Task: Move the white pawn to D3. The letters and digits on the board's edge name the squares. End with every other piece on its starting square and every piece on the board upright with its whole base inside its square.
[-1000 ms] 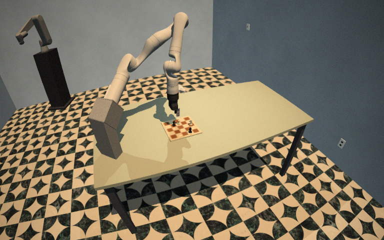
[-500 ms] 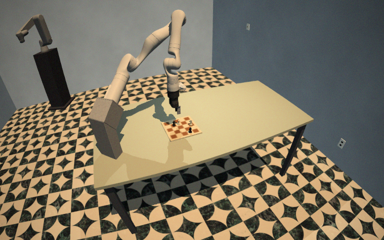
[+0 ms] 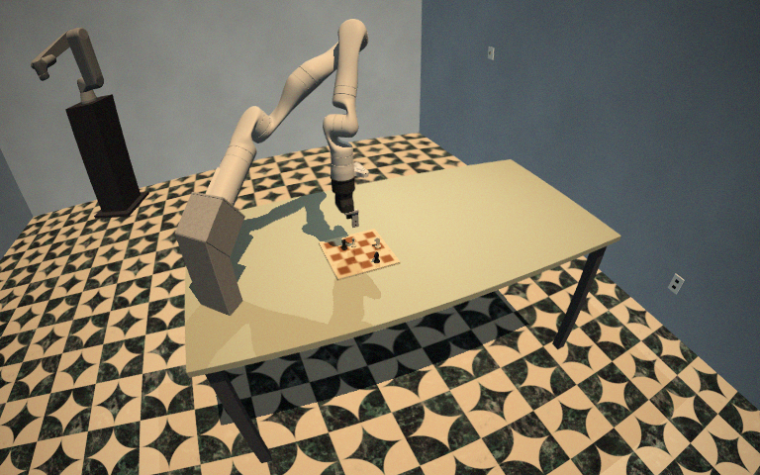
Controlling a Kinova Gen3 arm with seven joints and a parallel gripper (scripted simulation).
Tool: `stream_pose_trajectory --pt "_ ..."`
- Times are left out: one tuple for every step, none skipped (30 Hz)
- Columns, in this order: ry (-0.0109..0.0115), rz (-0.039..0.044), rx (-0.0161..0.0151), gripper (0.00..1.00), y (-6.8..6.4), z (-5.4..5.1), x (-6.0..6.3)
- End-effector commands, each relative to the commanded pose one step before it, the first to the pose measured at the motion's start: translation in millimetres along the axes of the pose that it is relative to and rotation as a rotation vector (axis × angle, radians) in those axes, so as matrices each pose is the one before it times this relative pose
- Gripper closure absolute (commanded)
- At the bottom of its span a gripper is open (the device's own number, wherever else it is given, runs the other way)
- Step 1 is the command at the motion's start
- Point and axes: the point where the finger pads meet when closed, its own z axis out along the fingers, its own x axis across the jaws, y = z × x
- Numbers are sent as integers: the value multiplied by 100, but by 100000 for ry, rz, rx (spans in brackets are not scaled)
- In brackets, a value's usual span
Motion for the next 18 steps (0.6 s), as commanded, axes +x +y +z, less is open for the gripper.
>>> stream_pose_trajectory --pt "89 26 72 0 -19 -34 38" --pt "0 0 0 0 0 0 0" --pt "0 0 0 0 0 0 0" --pt "0 0 0 0 0 0 0" --pt "0 0 0 0 0 0 0" --pt "0 0 0 0 0 0 0" --pt "0 0 0 0 0 0 0" --pt "0 0 0 0 0 0 0" --pt "0 0 0 0 0 0 0" --pt "0 0 0 0 0 -1 0" --pt "0 0 0 0 0 -4 0" --pt "0 0 1 0 0 -10 0" --pt "-1 0 1 0 0 -19 0" --pt "-1 0 2 0 -1 -29 0" --pt "-1 0 2 0 -1 -42 0" --pt "-1 0 2 0 -1 -56 0" --pt "-1 0 1 0 0 -71 0" --pt "0 0 -1 0 0 -86 0"
